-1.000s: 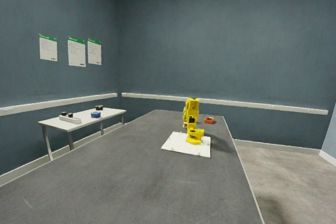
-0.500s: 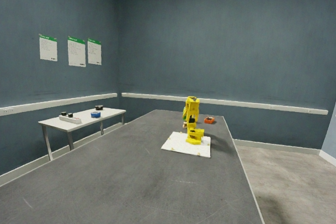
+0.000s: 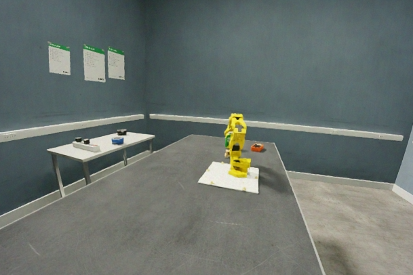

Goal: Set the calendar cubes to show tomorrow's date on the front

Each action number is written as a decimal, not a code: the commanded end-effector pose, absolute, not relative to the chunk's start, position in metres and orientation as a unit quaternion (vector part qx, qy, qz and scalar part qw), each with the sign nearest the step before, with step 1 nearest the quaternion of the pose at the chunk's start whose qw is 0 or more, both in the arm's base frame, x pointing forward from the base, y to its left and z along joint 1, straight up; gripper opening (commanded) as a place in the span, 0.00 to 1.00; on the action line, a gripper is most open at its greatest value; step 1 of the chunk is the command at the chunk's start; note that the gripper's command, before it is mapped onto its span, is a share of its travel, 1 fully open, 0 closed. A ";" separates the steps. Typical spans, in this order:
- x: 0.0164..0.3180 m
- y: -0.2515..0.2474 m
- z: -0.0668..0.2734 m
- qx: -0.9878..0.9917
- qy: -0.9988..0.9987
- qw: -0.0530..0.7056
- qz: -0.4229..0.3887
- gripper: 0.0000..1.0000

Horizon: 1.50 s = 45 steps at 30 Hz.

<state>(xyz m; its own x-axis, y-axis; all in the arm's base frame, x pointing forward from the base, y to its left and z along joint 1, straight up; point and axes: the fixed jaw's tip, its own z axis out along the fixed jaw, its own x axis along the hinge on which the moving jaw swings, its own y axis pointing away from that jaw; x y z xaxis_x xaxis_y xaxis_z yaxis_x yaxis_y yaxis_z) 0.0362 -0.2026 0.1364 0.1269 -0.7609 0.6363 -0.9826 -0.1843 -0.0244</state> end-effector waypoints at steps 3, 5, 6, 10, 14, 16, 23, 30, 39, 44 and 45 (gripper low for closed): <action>0.034 -0.199 0.143 0.717 -0.598 0.221 0.282 0.35; 0.034 -0.199 0.143 0.717 -0.598 0.221 0.282 0.35; 0.034 -0.199 0.143 0.717 -0.598 0.221 0.282 0.35; 0.034 -0.199 0.143 0.716 -0.599 0.221 0.282 0.35; 0.034 -0.199 0.144 0.711 -0.605 0.218 0.283 0.35; 0.034 -0.199 0.144 0.706 -0.613 0.214 0.284 0.35; 0.033 -0.200 0.145 0.671 -0.655 0.194 0.287 0.35; 0.031 -0.202 0.147 0.606 -0.723 0.161 0.289 0.35; 0.029 -0.205 0.150 0.456 -0.838 0.097 0.284 0.35; 0.028 -0.206 0.151 0.397 -0.871 0.076 0.278 0.35; 0.028 -0.206 0.151 0.377 -0.881 0.069 0.276 0.35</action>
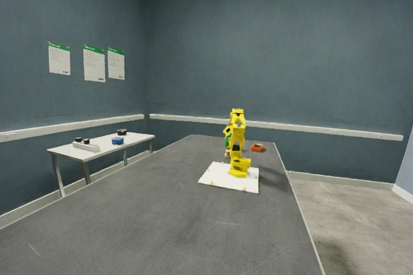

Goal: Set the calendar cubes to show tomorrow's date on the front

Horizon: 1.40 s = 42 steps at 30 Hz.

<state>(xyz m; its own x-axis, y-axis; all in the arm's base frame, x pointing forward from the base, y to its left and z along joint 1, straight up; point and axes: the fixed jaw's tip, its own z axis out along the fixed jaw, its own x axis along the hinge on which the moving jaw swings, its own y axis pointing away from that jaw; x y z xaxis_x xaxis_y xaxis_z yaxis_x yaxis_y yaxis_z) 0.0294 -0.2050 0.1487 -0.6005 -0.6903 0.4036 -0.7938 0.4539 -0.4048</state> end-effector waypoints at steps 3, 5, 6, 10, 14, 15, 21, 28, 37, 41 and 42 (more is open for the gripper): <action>0.027 -0.207 0.151 0.320 -0.907 0.051 0.270 0.35; 0.027 -0.208 0.152 0.283 -0.921 0.040 0.265 0.35; 0.027 -0.208 0.152 0.265 -0.927 0.035 0.262 0.35; 0.027 -0.210 0.152 0.204 -0.945 0.019 0.253 0.35; 0.027 -0.210 0.152 0.179 -0.952 0.012 0.249 0.35; 0.026 -0.211 0.152 0.168 -0.954 0.010 0.248 0.35; 0.026 -0.211 0.153 0.126 -0.962 0.000 0.241 0.35; 0.026 -0.212 0.153 0.117 -0.964 -0.002 0.239 0.35; 0.026 -0.213 0.145 0.117 -0.969 -0.002 0.218 0.35; 0.027 -0.214 0.128 0.118 -0.977 -0.002 0.175 0.35; 0.027 -0.215 0.123 0.119 -0.980 -0.001 0.161 0.35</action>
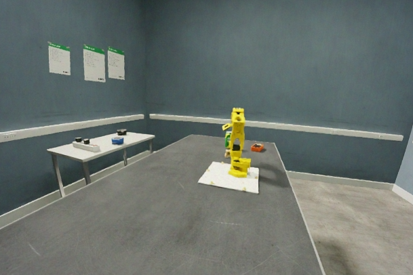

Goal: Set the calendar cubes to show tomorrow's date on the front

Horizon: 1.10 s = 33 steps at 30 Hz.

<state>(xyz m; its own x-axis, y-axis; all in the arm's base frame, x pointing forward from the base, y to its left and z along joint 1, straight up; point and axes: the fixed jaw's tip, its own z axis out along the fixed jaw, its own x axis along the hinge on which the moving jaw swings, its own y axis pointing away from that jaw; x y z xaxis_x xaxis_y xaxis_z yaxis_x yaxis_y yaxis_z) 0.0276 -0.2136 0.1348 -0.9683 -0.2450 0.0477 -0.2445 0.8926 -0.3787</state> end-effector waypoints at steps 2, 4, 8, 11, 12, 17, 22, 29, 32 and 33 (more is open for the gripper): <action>0.027 -0.215 0.112 -0.119 0.984 0.001 -0.132 0.35; 0.026 -0.214 0.106 -0.119 0.986 0.001 -0.116 0.35; 0.026 -0.212 0.089 -0.120 0.990 0.001 -0.071 0.35; 0.026 -0.210 0.075 -0.120 0.992 0.000 -0.032 0.35; 0.026 -0.209 0.072 -0.120 0.993 0.000 -0.022 0.35; 0.025 -0.206 0.062 -0.120 0.993 0.000 0.006 0.35; 0.025 -0.205 0.061 -0.120 0.993 0.000 0.008 0.35; 0.026 -0.209 0.060 -0.110 0.994 0.000 0.005 0.35; 0.026 -0.209 0.060 -0.110 0.994 0.000 0.005 0.35; 0.026 -0.209 0.060 -0.110 0.994 0.000 0.005 0.35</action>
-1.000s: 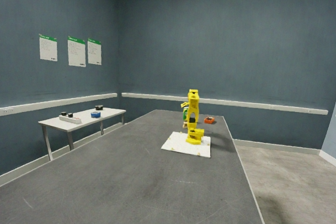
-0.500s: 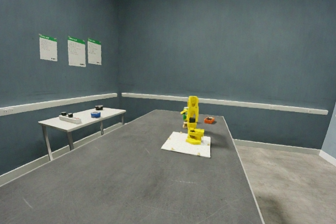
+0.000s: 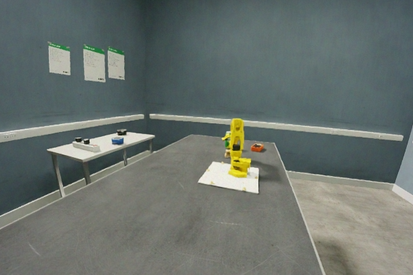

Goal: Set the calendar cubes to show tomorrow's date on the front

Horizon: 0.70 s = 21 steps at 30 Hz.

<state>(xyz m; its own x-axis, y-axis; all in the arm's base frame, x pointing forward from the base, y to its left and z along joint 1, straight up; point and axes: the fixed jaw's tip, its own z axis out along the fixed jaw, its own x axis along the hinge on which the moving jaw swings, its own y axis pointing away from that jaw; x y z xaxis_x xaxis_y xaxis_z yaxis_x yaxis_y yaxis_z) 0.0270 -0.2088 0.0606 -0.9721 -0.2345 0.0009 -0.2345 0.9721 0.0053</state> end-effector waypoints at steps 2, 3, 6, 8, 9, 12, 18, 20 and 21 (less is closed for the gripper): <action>0.026 -0.209 0.060 0.110 -0.994 0.000 -0.005 0.35; 0.026 -0.209 0.060 0.110 -0.994 0.000 -0.005 0.35; 0.026 -0.209 0.060 0.110 -0.994 0.000 -0.005 0.35; 0.026 -0.209 0.060 0.110 -0.994 0.000 -0.005 0.35; 0.026 -0.209 0.060 0.110 -0.994 0.000 -0.005 0.35; 0.026 -0.209 0.059 0.110 -0.994 0.000 -0.005 0.35; 0.026 -0.210 0.055 0.110 -0.994 0.000 -0.005 0.35; 0.026 -0.210 0.053 0.110 -0.994 0.000 -0.005 0.35; 0.026 -0.210 0.051 0.110 -0.994 0.000 -0.005 0.35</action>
